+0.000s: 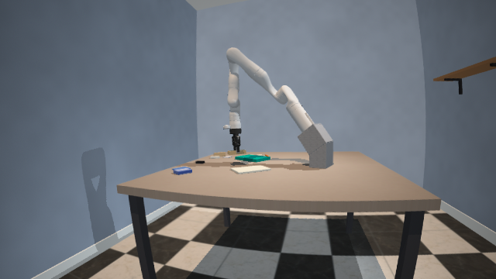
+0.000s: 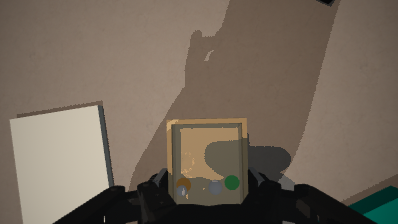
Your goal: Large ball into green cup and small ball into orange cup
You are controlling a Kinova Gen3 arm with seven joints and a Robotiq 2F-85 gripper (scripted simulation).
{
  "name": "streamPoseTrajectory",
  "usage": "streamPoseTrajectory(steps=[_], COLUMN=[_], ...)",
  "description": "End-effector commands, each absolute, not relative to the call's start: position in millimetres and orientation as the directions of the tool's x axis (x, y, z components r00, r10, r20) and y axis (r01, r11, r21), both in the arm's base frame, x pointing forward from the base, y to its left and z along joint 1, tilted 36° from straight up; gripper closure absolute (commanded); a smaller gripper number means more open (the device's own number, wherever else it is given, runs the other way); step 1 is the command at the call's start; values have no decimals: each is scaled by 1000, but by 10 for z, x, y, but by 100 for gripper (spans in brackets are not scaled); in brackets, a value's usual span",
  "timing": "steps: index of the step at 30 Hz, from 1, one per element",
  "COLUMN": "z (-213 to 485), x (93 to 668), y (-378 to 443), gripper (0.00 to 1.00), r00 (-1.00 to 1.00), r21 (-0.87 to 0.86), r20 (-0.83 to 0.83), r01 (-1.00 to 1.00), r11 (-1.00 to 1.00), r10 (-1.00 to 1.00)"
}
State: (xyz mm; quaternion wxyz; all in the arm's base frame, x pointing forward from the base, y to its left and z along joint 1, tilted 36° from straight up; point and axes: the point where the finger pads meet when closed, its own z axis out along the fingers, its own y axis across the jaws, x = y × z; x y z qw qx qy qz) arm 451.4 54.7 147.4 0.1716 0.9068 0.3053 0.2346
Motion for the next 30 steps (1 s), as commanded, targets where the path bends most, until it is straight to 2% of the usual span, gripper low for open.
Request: streamPoseTrajectory(steps=[1, 11, 30], z=[1490, 1482, 1486], x=[4544, 4530, 4540], y=[577, 568, 579], gripper=[28, 28, 28], r00=[714, 662, 706], r21=[470, 486, 491], r20=[299, 373, 310], r01=[468, 457, 454], r11=[-748, -744, -743], r10=[634, 650, 636])
